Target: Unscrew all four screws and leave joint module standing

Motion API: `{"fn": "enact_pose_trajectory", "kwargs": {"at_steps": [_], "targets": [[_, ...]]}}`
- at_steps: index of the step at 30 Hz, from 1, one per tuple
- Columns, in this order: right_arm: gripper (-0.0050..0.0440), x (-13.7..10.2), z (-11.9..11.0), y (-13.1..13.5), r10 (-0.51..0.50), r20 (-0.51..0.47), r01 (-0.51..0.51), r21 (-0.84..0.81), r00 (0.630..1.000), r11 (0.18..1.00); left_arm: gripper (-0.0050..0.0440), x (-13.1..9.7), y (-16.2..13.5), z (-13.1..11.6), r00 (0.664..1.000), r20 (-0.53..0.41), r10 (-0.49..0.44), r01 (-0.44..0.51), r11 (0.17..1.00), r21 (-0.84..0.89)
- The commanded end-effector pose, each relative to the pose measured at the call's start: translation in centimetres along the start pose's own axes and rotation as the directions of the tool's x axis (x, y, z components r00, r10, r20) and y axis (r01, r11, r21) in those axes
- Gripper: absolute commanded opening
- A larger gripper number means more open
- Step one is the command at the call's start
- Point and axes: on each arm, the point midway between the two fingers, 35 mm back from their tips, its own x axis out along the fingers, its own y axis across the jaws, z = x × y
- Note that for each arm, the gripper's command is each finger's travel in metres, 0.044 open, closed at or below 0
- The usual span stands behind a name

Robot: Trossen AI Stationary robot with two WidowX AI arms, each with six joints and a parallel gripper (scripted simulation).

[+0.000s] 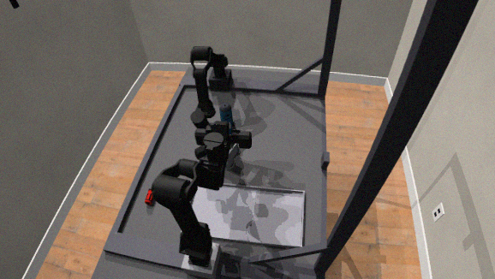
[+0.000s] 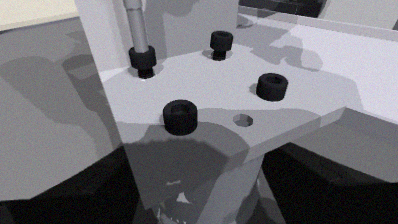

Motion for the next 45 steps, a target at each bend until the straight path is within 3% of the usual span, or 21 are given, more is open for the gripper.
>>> {"fn": "enact_pose_trajectory", "kwargs": {"at_steps": [1, 6, 13, 16, 18, 22, 35, 40, 45], "targets": [[0.0241, 0.0, 1.6, -0.3, -0.005, 0.029, 0.005, -0.022, 1.0, 1.0, 0.0161, 0.1, -0.2, 1.1, 1.0, 0.016, -0.006, 0.006, 1.0, 0.004], [0.0241, 0.0, 1.6, -0.3, -0.005, 0.029, 0.005, -0.022, 1.0, 1.0, 0.0161, 0.0, -0.2, 1.9, 1.0, 0.016, -0.006, 0.006, 1.0, 0.004], [0.0241, 0.0, 1.6, -0.3, -0.005, 0.029, 0.005, -0.022, 1.0, 1.0, 0.0161, -0.1, -0.2, 1.1, 1.0, -0.003, -0.005, 0.005, 1.0, 0.003], [0.0313, 0.0, 1.6, -0.3, -0.005, 0.029, 0.005, -0.022, 1.0, 1.0, 0.0161, -0.1, -0.2, 1.1, 1.0, -0.003, -0.005, 0.005, 1.0, 0.003], [0.0313, 0.0, 1.6, -0.3, -0.005, 0.029, 0.005, -0.022, 1.0, 1.0, 0.0161, -0.1, -0.2, 1.1, 1.0, -0.003, -0.005, 0.005, 1.0, 0.003], [0.04, -0.9, 2.1, -0.4, -0.005, 0.036, 0.007, -0.032, 0.999, 0.999, 0.0161, -0.1, -0.2, 1.1, 1.0, -0.003, -0.005, 0.005, 1.0, 0.003], [0.04, -5.0, 1.8, -0.3, -0.006, 0.033, 0.007, -0.032, 0.999, 0.999, 0.0161, -0.1, -0.2, 1.1, 1.0, -0.003, -0.005, 0.005, 1.0, 0.003], [0.028, -6.0, 1.9, -0.6, -0.017, 0.016, 0.017, -0.017, 1.0, 1.0, 0.0161, -0.1, -0.2, 1.1, 1.0, -0.003, -0.005, 0.005, 1.0, 0.003], [0.016, -7.9, 1.1, -1.6, -0.055, -0.064, 0.058, 0.044, 0.996, 0.997, 0.0161, -0.1, -0.2, 1.1, 1.0, -0.003, -0.005, 0.005, 1.0, 0.003]]}}
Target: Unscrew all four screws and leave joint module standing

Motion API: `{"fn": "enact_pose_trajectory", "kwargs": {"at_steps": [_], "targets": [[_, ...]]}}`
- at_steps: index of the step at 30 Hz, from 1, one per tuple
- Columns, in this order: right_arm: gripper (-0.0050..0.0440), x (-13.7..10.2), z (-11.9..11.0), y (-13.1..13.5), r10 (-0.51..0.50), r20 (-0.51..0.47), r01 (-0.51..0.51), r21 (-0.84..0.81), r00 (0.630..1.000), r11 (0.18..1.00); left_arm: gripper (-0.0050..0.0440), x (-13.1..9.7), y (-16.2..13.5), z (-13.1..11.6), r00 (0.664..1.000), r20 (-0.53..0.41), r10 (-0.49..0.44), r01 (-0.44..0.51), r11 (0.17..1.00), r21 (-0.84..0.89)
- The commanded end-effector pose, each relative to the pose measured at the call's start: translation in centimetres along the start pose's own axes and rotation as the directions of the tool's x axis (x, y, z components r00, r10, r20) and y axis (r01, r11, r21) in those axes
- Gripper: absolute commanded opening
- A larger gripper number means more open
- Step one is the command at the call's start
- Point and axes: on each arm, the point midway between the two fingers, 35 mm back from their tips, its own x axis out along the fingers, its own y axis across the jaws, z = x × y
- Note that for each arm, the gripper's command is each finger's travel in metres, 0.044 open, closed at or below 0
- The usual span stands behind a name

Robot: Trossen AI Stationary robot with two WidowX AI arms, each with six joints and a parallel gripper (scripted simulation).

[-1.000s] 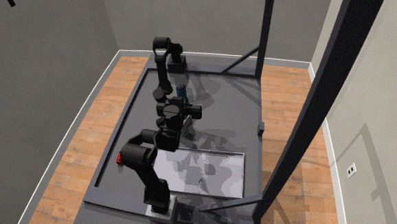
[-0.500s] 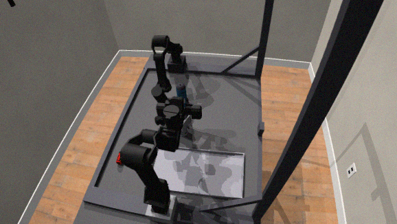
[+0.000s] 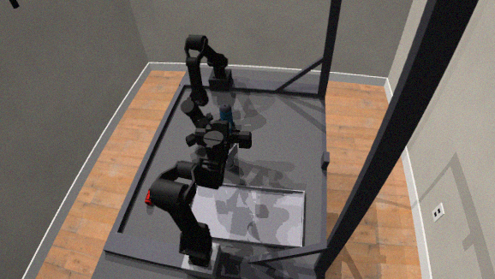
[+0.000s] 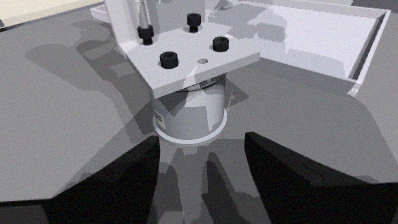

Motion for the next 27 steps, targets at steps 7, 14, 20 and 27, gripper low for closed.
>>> {"fn": "enact_pose_trajectory", "kwargs": {"at_steps": [7, 14, 20, 27], "targets": [[0.01, -1.7, 3.7, -0.7, 0.035, -0.017, -0.035, -0.033, 0.999, 0.999, 0.0161, 0.0, -0.2, 1.0, 1.0, 0.026, -0.004, 0.004, 1.0, 0.0], [0.01, -1.8, 5.9, -0.1, 0.091, -0.065, -0.096, -0.083, 0.994, 0.992, 0.0161, 0.0, -0.2, 1.0, 1.0, 0.026, -0.004, 0.004, 1.0, 0.0], [0.01, -2.1, 7.7, 0.3, 0.124, -0.115, -0.138, -0.124, 0.986, 0.983, 0.0161, 0.0, -0.2, 1.0, 1.0, 0.026, -0.004, 0.004, 1.0, 0.0], [0.01, -2.3, 9.1, 0.9, 0.147, -0.153, -0.171, -0.153, 0.977, 0.973, 0.0161, 0.0, -0.2, 1.0, 1.0, 0.026, -0.004, 0.004, 1.0, 0.0]]}}
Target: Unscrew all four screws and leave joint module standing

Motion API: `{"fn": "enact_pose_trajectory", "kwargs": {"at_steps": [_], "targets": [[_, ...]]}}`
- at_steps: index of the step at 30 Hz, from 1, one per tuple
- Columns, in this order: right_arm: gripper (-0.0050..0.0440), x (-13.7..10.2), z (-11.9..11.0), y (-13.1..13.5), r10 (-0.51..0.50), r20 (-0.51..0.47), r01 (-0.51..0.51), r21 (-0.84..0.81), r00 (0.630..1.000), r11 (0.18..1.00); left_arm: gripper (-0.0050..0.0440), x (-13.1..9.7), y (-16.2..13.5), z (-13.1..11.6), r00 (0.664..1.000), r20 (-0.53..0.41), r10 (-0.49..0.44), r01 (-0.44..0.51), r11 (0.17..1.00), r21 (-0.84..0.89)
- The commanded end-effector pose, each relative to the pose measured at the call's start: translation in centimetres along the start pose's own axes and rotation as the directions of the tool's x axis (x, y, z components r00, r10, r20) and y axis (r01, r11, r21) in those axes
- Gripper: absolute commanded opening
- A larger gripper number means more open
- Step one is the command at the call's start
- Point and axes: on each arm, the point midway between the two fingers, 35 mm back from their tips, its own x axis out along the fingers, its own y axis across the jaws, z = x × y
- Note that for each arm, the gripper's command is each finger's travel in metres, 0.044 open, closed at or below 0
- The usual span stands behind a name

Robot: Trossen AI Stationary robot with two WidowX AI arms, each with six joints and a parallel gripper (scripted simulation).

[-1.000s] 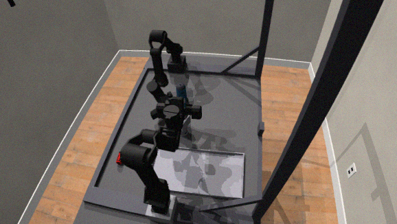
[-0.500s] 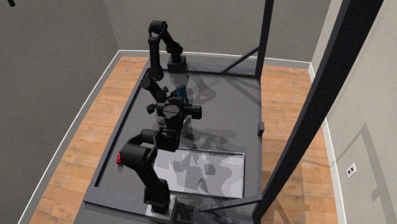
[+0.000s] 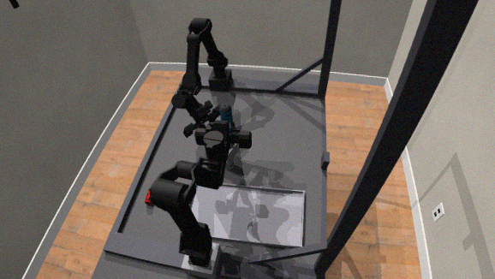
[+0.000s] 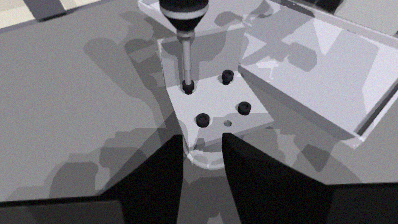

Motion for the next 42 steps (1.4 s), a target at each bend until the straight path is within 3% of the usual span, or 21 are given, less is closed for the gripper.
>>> {"fn": "enact_pose_trajectory", "kwargs": {"at_steps": [1, 7, 23, 31, 42], "targets": [[0.01, -0.7, 2.9, -0.2, 0.003, 0.008, -0.002, -0.066, 1.0, 0.998, 0.0161, 0.0, -0.2, 1.0, 1.0, 0.026, -0.004, 0.004, 1.0, 0.0], [0.01, 0.4, 2.4, -0.1, 0.02, -0.016, -0.021, -0.053, 1.0, 0.998, 0.0161, 0.0, -0.2, 1.0, 1.0, 0.026, -0.004, 0.004, 1.0, 0.0], [0.01, 7.5, 2.7, -0.1, 0.019, -0.009, -0.02, -0.05, 1.0, 0.999, 0.0161, 0.0, -0.2, 1.0, 1.0, 0.026, -0.004, 0.004, 1.0, 0.0], [0.01, 8.3, 2.8, -0.1, 0.019, -0.009, -0.02, -0.05, 1.0, 0.999, 0.0161, 0.0, -0.2, 1.0, 1.0, 0.026, -0.004, 0.004, 1.0, 0.0], [0.0013, 7.9, 2.9, 0.1, 0.019, -0.006, -0.02, -0.054, 1.0, 0.998, 0.0161, 0.0, -0.2, 1.0, 1.0, 0.026, -0.004, 0.004, 1.0, 0.0]]}}
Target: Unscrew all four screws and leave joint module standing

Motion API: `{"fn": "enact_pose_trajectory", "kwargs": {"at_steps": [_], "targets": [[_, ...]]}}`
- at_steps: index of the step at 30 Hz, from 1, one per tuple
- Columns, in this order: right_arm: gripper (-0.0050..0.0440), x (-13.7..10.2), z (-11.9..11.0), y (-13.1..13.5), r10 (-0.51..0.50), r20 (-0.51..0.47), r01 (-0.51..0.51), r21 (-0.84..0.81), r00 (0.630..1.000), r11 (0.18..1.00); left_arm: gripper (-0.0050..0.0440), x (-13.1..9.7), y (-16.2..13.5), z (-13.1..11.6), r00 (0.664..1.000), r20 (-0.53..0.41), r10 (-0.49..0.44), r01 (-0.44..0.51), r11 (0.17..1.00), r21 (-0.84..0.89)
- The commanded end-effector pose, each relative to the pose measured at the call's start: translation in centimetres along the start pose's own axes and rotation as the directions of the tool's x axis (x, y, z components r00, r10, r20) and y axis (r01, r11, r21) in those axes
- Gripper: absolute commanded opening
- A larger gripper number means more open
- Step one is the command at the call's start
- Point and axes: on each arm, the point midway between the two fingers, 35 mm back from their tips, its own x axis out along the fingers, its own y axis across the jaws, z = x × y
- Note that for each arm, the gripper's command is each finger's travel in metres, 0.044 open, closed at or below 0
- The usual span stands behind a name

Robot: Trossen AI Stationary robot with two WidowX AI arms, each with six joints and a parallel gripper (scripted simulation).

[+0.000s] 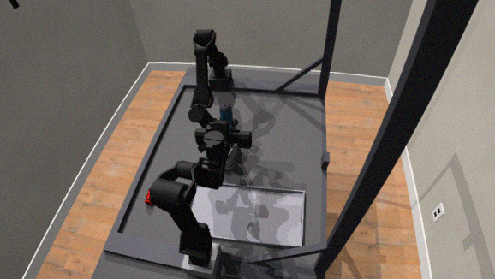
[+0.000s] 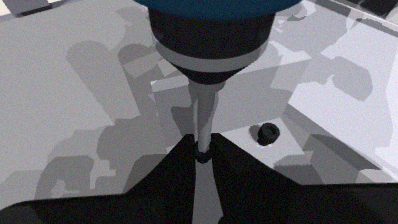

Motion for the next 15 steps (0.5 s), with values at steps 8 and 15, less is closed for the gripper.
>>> {"fn": "enact_pose_trajectory", "kwargs": {"at_steps": [8, 15], "targets": [[0.0002, -0.9, 2.1, -0.4, -0.02, 0.036, 0.022, -0.03, 0.999, 0.999, 0.0161, 0.1, -0.2, 1.6, 0.999, 0.04, -0.005, 0.005, 1.0, -0.001], [0.0002, -0.6, 1.6, -0.4, -0.016, 0.028, 0.017, -0.024, 0.999, 1.0, 0.0161, 0.1, -0.2, 3.3, 0.999, 0.046, -0.005, 0.005, 1.0, 0.001]]}}
